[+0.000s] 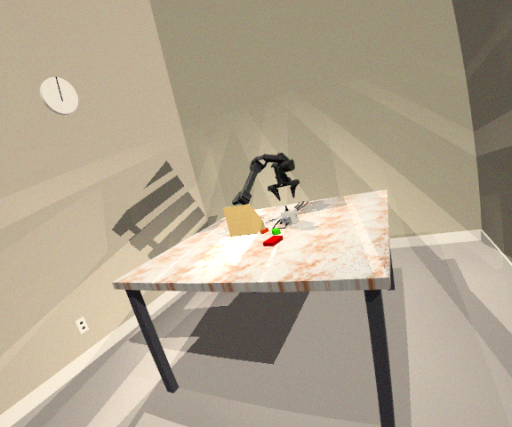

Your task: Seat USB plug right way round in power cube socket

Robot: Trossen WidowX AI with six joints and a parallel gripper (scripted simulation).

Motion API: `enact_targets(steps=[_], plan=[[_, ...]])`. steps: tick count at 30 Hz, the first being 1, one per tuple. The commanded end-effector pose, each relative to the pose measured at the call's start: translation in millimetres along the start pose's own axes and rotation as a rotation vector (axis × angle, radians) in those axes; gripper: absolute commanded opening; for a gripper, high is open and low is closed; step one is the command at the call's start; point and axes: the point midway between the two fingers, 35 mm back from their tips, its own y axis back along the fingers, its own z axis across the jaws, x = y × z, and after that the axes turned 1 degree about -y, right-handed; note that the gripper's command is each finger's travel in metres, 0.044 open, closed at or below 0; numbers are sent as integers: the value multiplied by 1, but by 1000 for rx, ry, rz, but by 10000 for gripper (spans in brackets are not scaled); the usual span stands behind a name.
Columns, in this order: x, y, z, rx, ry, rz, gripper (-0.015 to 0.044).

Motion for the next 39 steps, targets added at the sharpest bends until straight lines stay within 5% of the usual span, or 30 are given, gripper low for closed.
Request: enact_targets(steps=[1, 39], plan=[[14, -12, 7, -47, 59, -38, 440], [14, -41, 10, -47, 59, -39, 440]])
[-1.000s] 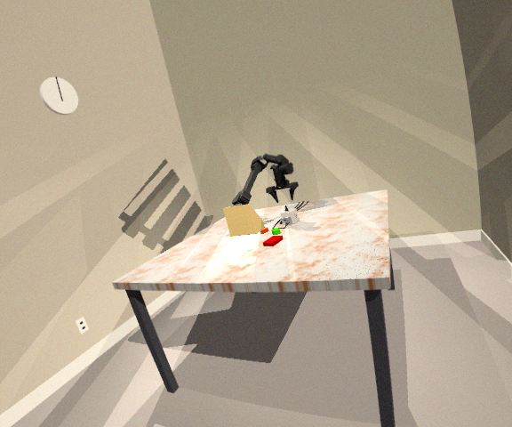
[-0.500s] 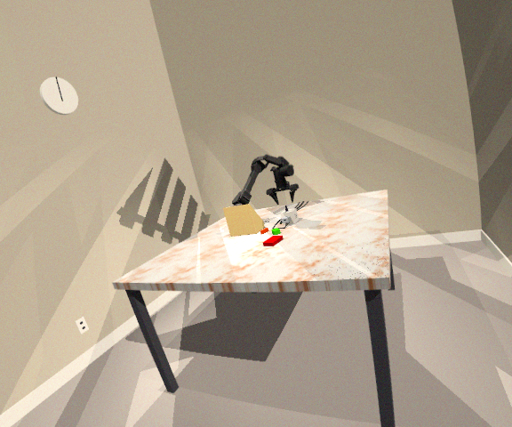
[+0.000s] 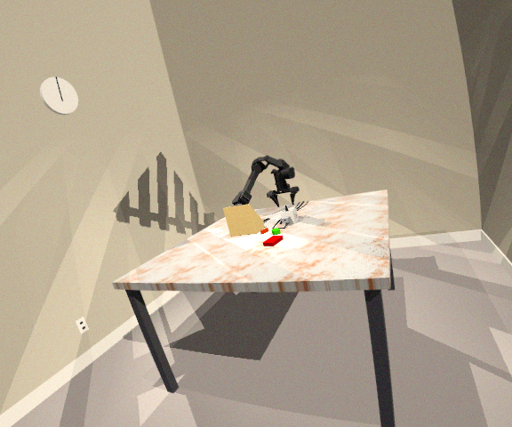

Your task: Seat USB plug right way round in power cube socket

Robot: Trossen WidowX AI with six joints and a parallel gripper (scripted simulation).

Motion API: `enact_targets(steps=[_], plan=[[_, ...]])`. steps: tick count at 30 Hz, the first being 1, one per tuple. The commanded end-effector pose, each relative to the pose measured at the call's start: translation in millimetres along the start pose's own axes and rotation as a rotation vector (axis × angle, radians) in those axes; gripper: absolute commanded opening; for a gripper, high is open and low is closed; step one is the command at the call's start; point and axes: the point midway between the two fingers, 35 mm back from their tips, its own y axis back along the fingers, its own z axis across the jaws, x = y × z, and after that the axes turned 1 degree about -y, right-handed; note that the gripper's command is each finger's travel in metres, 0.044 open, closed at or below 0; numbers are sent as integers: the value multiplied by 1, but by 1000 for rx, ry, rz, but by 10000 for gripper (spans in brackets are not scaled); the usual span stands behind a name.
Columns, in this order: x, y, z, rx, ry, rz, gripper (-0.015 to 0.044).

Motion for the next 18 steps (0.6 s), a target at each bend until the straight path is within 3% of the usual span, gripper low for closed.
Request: enact_targets(steps=[1, 6, 18], plan=[[-1, -5, 1, -3, -4, -7, 440], [-1, -6, 1, -3, -4, -7, 440], [0, -4, 0, -2, 0, -1, 125]])
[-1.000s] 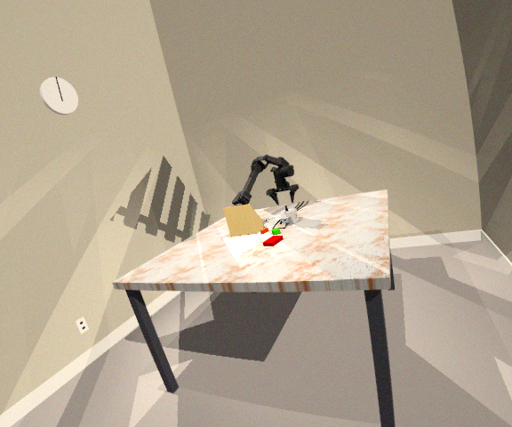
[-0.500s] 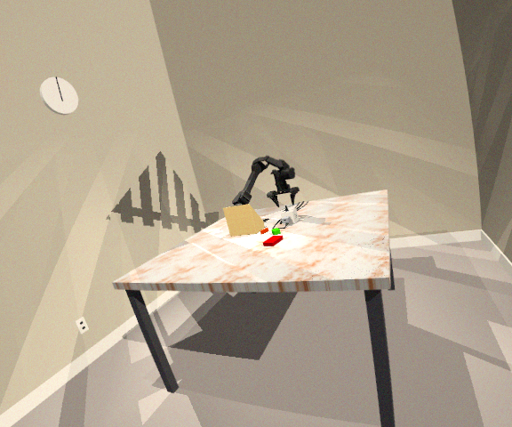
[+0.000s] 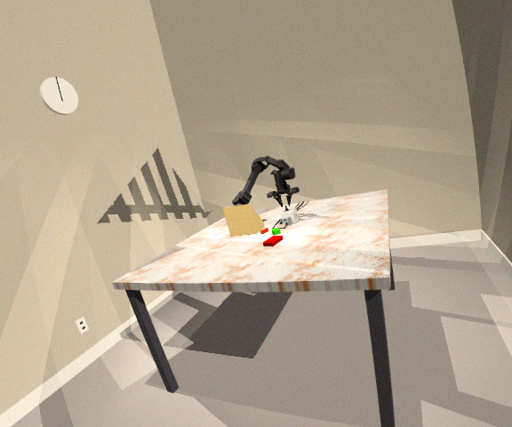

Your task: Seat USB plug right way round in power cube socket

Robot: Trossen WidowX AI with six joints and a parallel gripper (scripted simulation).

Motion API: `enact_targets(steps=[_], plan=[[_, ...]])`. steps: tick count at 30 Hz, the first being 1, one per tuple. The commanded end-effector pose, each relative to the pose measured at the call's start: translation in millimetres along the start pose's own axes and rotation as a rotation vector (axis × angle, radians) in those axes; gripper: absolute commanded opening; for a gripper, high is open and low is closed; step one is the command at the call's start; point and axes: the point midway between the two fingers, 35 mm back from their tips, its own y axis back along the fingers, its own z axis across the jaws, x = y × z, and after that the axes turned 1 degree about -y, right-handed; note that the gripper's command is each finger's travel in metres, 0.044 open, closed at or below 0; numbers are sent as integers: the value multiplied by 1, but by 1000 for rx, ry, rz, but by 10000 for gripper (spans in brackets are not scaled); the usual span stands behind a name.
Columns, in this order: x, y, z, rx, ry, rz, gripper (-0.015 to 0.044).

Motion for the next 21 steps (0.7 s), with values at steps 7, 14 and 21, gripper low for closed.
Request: enact_targets(steps=[7, 14, 21], plan=[[0, 0, 0, 0, 1, 0, 0], [0, 0, 0, 0, 1, 0, 0], [0, 0, 0, 0, 1, 0, 0]])
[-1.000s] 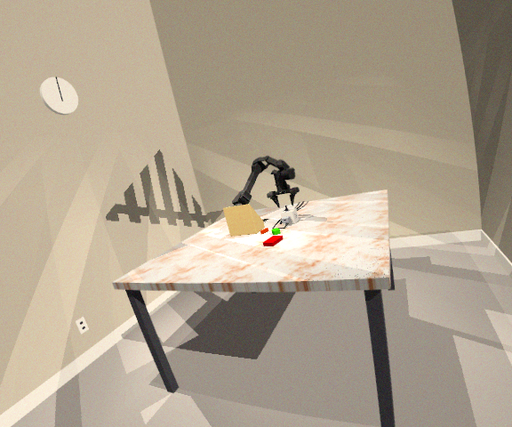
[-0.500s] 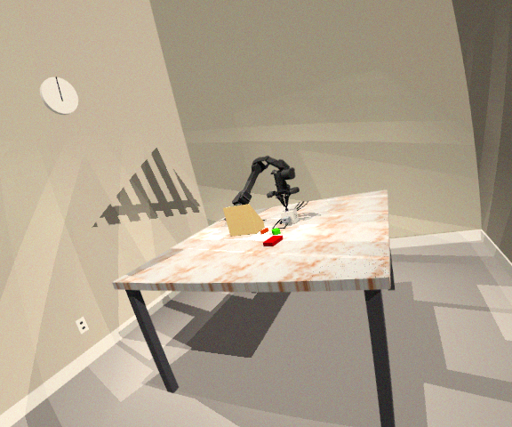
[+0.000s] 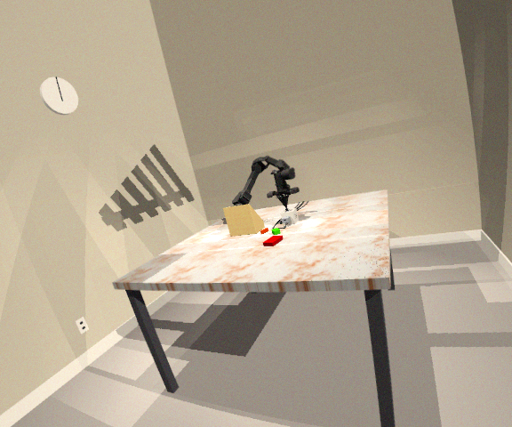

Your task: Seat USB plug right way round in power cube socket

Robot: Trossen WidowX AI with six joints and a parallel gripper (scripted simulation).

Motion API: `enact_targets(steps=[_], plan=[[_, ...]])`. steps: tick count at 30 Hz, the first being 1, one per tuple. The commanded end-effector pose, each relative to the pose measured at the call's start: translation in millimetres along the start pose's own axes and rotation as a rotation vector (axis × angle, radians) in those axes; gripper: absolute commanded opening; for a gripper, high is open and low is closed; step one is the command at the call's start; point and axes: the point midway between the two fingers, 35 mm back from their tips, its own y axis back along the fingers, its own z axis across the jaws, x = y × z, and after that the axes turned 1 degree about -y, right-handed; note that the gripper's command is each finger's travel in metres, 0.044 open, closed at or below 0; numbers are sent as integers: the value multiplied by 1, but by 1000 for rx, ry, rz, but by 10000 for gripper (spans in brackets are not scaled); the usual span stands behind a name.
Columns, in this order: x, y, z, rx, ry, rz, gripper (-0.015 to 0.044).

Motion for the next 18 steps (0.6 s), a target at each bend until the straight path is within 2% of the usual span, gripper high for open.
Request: enact_targets(steps=[1, 18], plan=[[0, 0, 0, 0, 1, 0, 0], [0, 10, 0, 0, 0, 0, 0]])
